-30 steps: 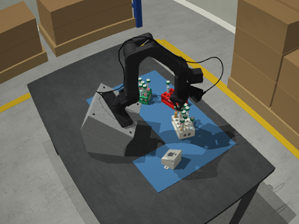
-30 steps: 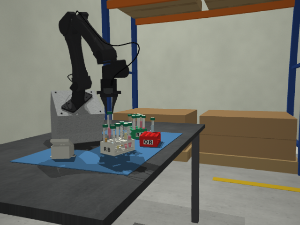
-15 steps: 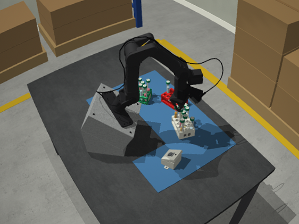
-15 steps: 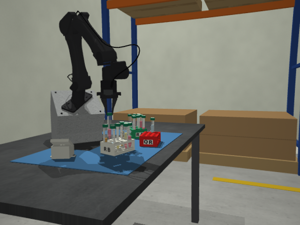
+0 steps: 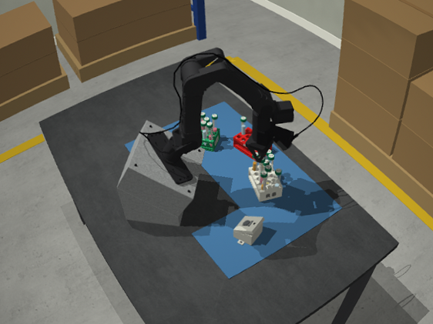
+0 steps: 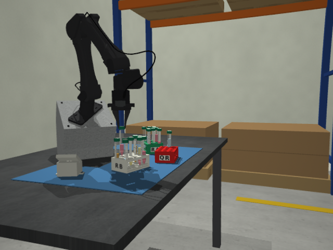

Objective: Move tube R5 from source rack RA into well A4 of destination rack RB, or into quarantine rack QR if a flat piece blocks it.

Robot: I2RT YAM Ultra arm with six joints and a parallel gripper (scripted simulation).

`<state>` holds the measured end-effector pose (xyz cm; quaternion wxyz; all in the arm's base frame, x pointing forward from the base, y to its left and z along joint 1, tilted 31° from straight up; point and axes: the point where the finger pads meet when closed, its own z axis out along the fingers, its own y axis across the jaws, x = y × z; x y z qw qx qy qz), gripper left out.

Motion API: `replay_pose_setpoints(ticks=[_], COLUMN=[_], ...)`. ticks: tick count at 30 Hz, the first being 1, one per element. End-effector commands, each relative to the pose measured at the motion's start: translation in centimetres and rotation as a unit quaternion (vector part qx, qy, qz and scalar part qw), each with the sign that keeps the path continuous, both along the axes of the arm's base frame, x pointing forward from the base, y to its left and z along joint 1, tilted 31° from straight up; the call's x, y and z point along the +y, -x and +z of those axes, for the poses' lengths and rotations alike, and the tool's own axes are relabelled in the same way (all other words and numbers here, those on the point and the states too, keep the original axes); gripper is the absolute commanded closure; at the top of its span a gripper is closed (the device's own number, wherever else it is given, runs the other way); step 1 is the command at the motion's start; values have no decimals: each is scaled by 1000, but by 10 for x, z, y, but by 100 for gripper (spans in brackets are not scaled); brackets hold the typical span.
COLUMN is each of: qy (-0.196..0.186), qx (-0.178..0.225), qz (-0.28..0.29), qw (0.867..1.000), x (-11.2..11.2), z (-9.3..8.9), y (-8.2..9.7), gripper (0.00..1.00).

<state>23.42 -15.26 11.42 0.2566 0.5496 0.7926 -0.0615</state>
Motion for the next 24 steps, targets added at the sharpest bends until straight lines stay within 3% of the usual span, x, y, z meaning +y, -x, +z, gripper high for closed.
replay_pose_setpoints(ticks=[1,20,23,24], qy=[3,-1,0,10], qx=[1,6,5,-11], qz=[-2,-1,-1,0], qw=[1000,1000,1000,1000], x=[-5,-7,-8,-13], z=[-3,-14,-13,0], y=[-2,-1,-2,-11], gripper=[100,100,100,100])
